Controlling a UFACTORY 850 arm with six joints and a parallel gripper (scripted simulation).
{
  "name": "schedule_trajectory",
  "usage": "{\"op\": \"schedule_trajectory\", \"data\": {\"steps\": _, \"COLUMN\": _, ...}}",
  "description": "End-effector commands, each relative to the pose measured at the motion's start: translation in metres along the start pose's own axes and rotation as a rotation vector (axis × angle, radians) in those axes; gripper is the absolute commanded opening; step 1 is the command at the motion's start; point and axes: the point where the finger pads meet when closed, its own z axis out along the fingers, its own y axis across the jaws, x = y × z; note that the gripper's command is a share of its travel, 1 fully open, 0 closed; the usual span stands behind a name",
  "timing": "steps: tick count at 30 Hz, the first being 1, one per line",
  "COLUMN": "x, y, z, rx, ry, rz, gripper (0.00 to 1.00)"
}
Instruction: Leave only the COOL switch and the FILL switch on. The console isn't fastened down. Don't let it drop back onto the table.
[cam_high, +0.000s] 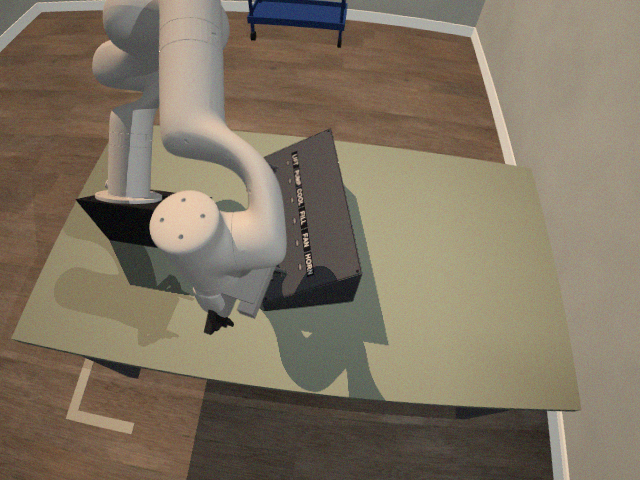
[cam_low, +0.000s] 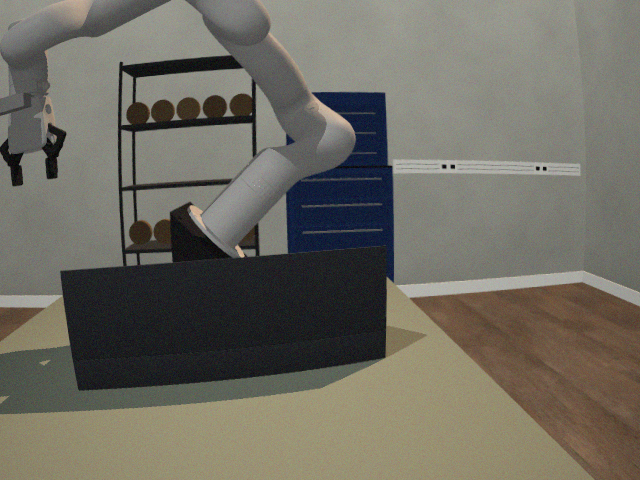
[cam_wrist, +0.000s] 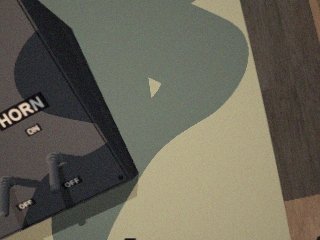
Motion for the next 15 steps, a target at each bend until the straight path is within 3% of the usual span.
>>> {"op": "schedule_trajectory", "data": {"steps": 1, "x": 0.0, "y": 0.0, "z": -0.002, "rx": -0.002, "ry": 0.002, "rz": -0.001, "gripper": 1.0}}
{"op": "schedule_trajectory", "data": {"steps": 7, "x": 0.005, "y": -0.022, "z": -0.004, "rx": 0.011, "ry": 0.019, "rz": -0.024, "gripper": 1.0}}
{"op": "schedule_trajectory", "data": {"steps": 11, "x": 0.014, "y": -0.084, "z": -0.007, "rx": 0.041, "ry": 0.066, "rz": -0.085, "gripper": 1.0}}
{"op": "schedule_trajectory", "data": {"steps": 14, "x": 0.015, "y": -0.106, "z": -0.007, "rx": 0.051, "ry": 0.083, "rz": -0.106, "gripper": 1.0}}
{"op": "schedule_trajectory", "data": {"steps": 15, "x": 0.015, "y": -0.13, "z": -0.006, "rx": 0.06, "ry": 0.103, "rz": -0.128, "gripper": 1.0}}
